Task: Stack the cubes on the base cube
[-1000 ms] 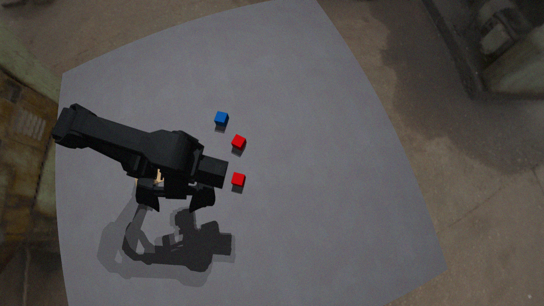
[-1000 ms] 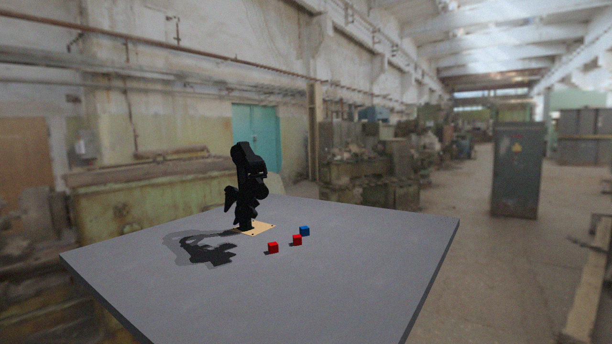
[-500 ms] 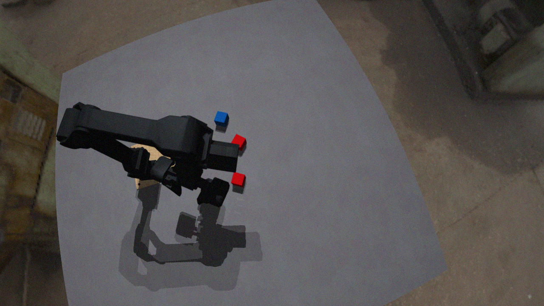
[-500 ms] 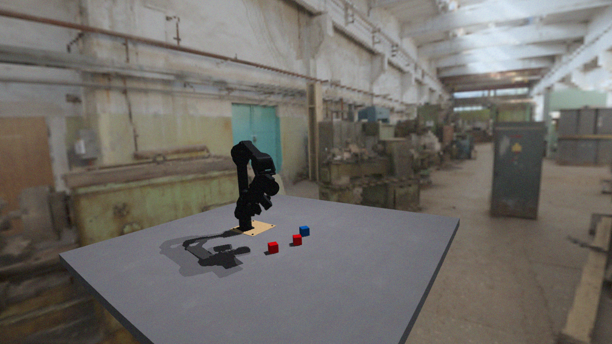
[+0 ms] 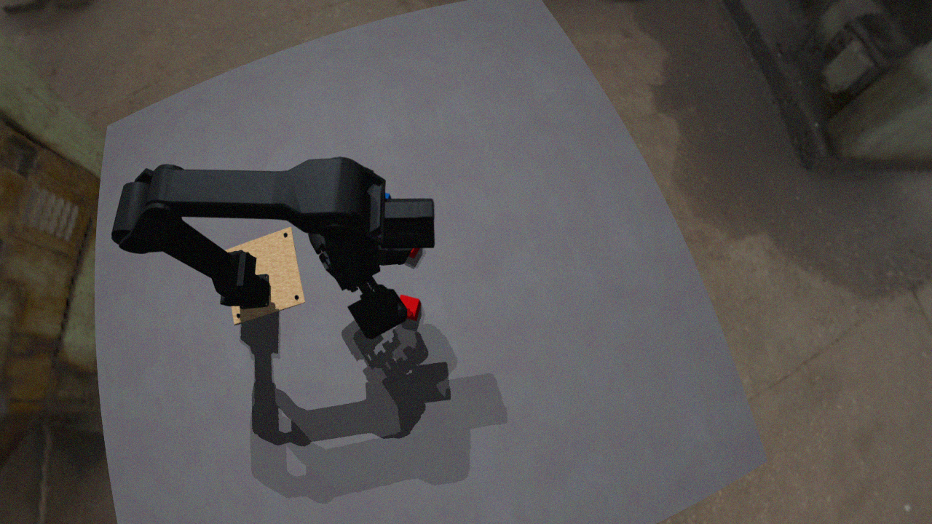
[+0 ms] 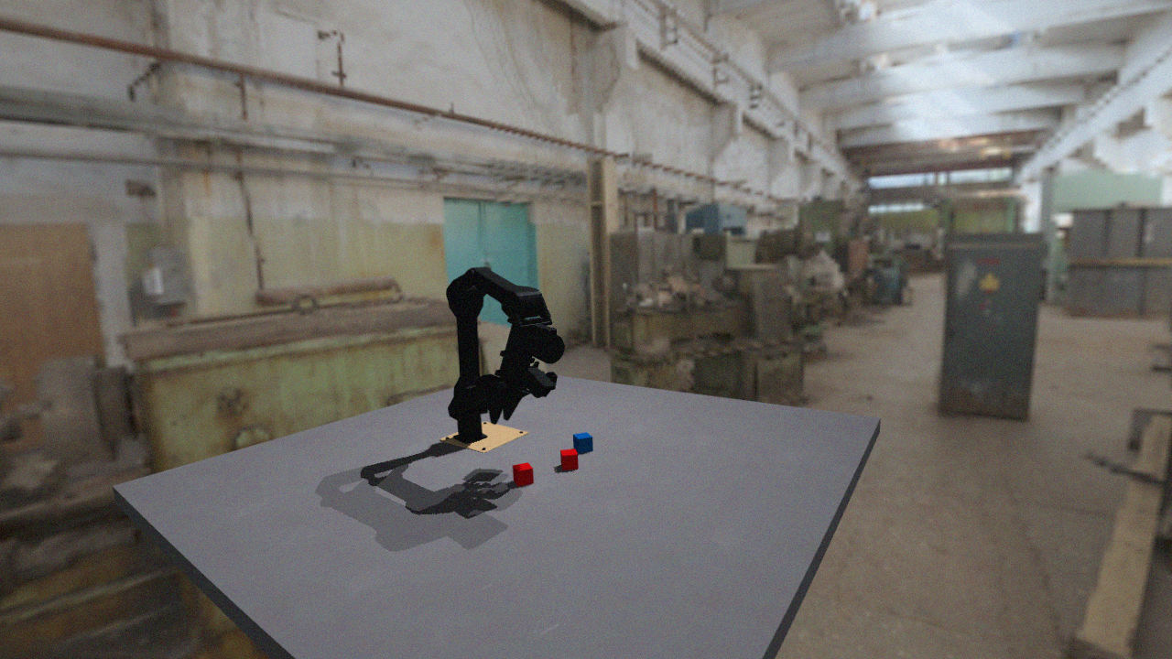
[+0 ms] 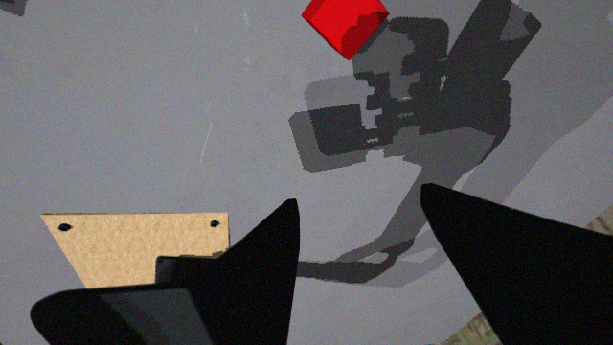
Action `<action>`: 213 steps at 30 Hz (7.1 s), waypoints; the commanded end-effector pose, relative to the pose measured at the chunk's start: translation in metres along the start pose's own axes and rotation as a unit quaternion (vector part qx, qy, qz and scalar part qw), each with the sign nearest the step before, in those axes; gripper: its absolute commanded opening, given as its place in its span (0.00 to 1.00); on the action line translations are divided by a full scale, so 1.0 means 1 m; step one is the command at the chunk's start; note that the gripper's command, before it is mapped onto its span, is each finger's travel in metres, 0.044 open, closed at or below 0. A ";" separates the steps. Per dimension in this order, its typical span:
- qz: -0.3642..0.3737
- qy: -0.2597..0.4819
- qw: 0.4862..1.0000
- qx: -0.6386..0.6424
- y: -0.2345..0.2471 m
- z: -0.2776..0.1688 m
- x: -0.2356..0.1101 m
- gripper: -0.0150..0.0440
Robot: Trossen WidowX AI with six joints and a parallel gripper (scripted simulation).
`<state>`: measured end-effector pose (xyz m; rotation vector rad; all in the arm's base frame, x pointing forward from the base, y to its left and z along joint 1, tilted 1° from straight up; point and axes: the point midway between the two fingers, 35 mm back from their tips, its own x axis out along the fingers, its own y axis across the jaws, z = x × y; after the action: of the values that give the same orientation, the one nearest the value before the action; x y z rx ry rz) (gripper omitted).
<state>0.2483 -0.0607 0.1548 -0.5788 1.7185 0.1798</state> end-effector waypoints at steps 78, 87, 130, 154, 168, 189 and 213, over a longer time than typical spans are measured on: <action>0.145 -0.075 0.846 0.508 0.080 0.133 0.050 0.53; 0.145 -0.075 0.846 0.508 0.078 0.133 0.043 0.43; 0.138 -0.088 0.890 0.426 0.082 0.112 -0.051 0.43; 0.102 -0.131 0.982 0.093 0.158 0.128 -0.036 0.43; 0.097 -0.134 0.985 0.057 0.166 0.129 -0.034 0.43; 0.097 -0.134 0.985 0.054 0.172 0.136 -0.009 0.43; 0.097 -0.134 0.985 0.057 0.172 0.137 -0.008 0.43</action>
<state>0.2878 0.1479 0.0978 -0.2860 1.5099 0.2855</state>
